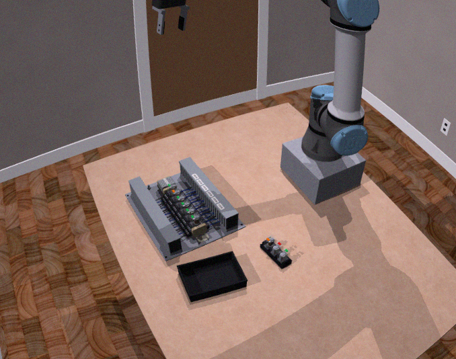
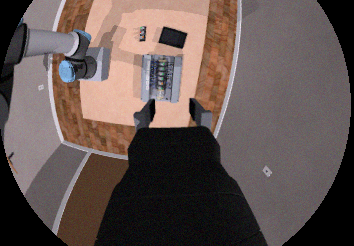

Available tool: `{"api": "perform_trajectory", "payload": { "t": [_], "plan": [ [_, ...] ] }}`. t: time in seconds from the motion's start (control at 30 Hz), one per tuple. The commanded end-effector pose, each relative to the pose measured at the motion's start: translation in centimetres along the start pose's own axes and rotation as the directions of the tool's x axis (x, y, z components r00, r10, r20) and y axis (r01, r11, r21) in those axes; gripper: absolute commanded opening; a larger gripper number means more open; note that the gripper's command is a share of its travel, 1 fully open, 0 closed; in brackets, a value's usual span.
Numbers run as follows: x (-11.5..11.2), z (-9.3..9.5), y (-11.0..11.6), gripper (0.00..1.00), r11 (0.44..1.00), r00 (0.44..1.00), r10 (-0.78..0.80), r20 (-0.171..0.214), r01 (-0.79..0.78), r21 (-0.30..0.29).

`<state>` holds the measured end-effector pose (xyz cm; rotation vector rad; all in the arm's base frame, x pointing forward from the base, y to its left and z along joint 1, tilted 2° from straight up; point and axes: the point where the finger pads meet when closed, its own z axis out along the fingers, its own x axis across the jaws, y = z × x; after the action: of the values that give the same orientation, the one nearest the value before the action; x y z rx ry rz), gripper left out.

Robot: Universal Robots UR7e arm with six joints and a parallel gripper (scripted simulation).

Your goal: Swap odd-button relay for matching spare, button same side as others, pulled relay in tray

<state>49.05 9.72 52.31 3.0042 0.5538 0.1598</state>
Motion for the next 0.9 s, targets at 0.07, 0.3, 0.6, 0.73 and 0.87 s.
{"api": "perform_trajectory", "payload": {
  "t": [0.07,0.3,0.6,0.73,0.87],
  "plan": [
    [0.00,-0.04,0.03,1.00,1.000,1.000,0.000,-0.002,0.000,-0.001],
    [-0.03,0.11,0.23,1.00,1.000,1.000,0.000,-0.002,0.000,-0.001],
    [-0.03,0.11,0.23,1.00,1.000,1.000,0.000,-0.002,0.000,-0.001],
    [-0.04,0.16,0.29,1.00,1.000,1.000,0.000,-0.002,0.000,-0.001],
    [-0.05,0.19,0.33,1.00,1.000,1.000,0.000,-0.002,0.000,-0.001]
  ]
}}
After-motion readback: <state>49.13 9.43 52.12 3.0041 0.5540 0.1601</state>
